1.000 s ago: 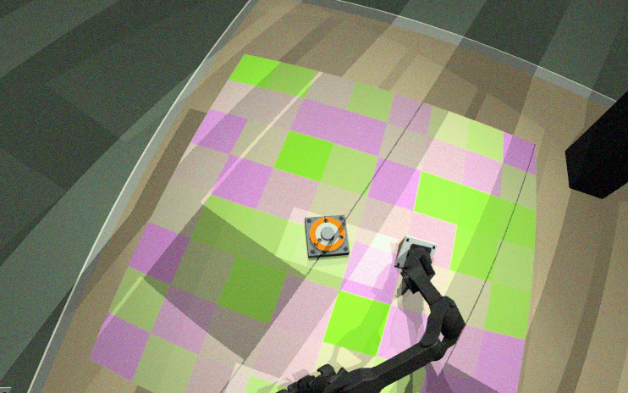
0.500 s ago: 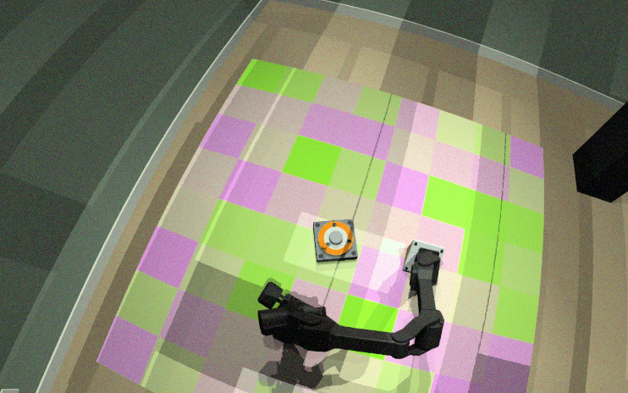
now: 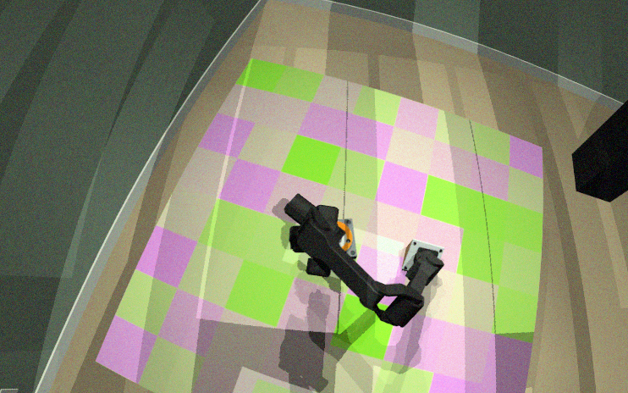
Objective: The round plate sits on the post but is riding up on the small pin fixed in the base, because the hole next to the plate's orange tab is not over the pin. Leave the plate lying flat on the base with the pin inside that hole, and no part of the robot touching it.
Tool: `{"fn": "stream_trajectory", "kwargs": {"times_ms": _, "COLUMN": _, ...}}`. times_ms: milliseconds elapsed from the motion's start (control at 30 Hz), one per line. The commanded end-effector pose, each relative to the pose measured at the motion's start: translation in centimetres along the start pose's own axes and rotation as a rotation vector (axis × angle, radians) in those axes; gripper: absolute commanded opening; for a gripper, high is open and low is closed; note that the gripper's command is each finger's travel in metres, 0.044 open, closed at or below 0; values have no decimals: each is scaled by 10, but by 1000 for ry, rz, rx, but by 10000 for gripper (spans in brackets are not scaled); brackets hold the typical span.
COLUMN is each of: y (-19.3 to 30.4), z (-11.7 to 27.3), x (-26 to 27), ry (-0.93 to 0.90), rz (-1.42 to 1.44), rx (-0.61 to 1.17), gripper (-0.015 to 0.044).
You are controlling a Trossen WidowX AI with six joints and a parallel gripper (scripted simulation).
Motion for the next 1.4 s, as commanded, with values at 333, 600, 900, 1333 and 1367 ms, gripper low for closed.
{"fn": "stream_trajectory", "kwargs": {"times_ms": 333, "y": 17, "z": -1, "x": -18, "ry": -73, "rz": -179, "rx": 8, "gripper": 0}}
{"fn": "stream_trajectory", "kwargs": {"times_ms": 600, "y": 17, "z": -35, "x": -16, "ry": -74, "rz": -178, "rx": 7, "gripper": 0}}
{"fn": "stream_trajectory", "kwargs": {"times_ms": 900, "y": 16, "z": -46, "x": -15, "ry": -75, "rz": -178, "rx": 7, "gripper": 0}}
{"fn": "stream_trajectory", "kwargs": {"times_ms": 1333, "y": 2, "z": -47, "x": -22, "ry": -75, "rz": -177, "rx": 6, "gripper": 0}}
{"fn": "stream_trajectory", "kwargs": {"times_ms": 1367, "y": 1, "z": -47, "x": -23, "ry": -75, "rz": -177, "rx": 6, "gripper": 0}}
Point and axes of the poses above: the point midway between the two fingers, 35 mm back from their tips, its own z axis back along the fingers, its own x axis across the jaws, y = z × x, the point moved 7 cm from there along z, back along the fingers, and after that the axes turned 1 degree about -z, right-handed, at the moved point
